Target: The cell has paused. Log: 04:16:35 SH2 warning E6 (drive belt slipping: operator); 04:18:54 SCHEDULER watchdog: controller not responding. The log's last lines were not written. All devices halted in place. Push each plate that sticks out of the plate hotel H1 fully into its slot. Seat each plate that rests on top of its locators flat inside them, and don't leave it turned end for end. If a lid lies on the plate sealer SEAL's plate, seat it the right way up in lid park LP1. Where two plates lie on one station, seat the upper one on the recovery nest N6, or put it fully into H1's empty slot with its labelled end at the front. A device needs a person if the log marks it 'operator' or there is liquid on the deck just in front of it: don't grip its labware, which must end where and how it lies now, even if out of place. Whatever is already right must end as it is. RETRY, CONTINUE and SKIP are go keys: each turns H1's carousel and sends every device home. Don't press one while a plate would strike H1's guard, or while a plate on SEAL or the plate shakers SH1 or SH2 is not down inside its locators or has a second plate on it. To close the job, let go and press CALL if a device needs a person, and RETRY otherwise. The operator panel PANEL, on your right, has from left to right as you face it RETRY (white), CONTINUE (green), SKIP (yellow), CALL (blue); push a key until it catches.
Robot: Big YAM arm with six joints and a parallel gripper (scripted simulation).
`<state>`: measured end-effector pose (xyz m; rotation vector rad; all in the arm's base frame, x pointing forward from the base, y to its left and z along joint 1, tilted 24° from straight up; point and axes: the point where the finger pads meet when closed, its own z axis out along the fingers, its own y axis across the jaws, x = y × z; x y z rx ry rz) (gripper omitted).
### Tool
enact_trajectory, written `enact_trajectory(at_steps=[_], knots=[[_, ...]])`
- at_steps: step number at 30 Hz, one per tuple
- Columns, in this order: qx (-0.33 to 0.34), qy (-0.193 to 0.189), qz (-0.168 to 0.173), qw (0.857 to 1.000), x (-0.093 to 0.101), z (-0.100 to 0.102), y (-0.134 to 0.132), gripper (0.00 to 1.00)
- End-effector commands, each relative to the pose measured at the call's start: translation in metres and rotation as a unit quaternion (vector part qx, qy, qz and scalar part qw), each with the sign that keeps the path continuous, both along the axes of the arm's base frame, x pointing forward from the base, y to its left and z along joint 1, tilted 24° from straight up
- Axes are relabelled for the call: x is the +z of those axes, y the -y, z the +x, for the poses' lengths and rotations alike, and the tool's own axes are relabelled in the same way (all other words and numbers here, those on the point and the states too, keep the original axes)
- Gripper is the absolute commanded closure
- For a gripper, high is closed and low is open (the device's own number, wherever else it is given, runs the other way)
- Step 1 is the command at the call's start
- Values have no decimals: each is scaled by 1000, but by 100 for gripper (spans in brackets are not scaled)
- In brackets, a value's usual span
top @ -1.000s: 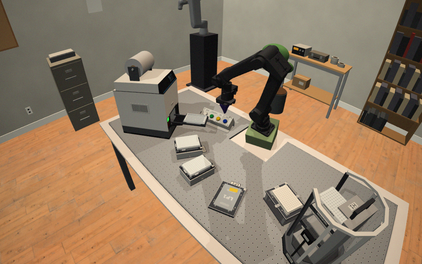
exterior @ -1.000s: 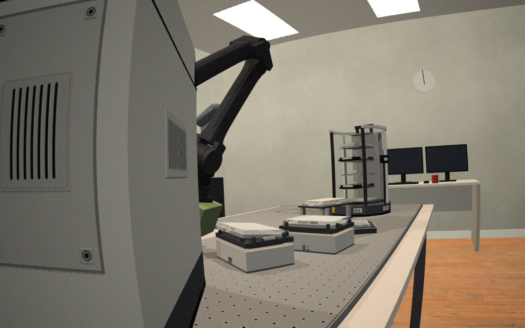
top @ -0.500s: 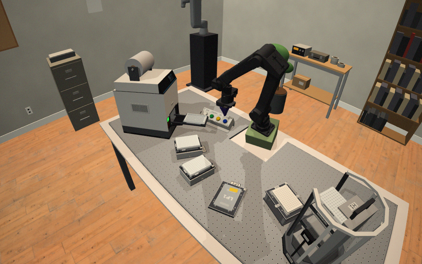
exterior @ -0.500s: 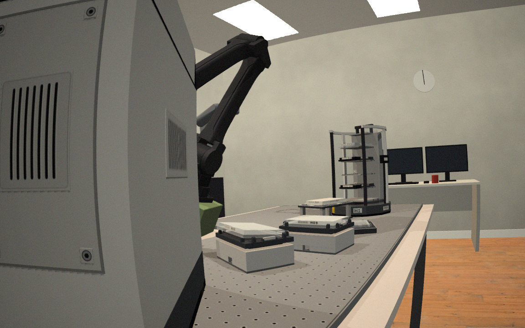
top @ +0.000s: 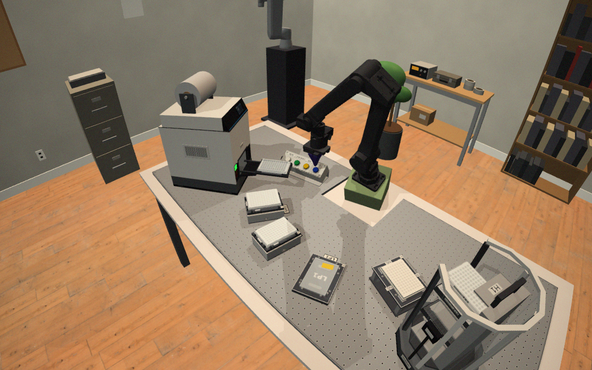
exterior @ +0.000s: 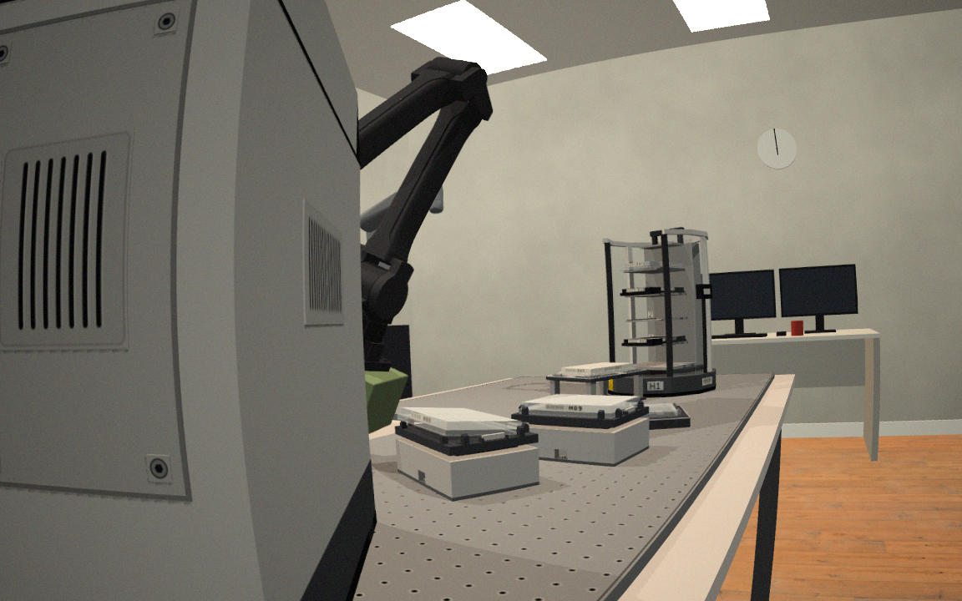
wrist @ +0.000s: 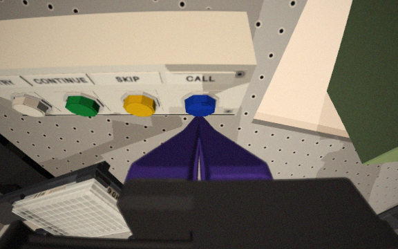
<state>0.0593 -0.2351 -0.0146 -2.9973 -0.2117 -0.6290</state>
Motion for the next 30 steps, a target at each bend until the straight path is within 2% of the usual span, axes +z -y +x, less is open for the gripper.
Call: enact_trajectory(at_steps=[1,11,12,17,18,30], knots=[[0,0,4,1000,-8,6,-3,100],[0,0,4,1000,-15,9,-4,100],[-2,0,-10,1000,-8,5,8,100],[-2,0,-10,1000,-8,5,8,100],[0,0,-5,1000,-12,9,-1,100],[0,0,2,1000,-17,10,-4,100]])
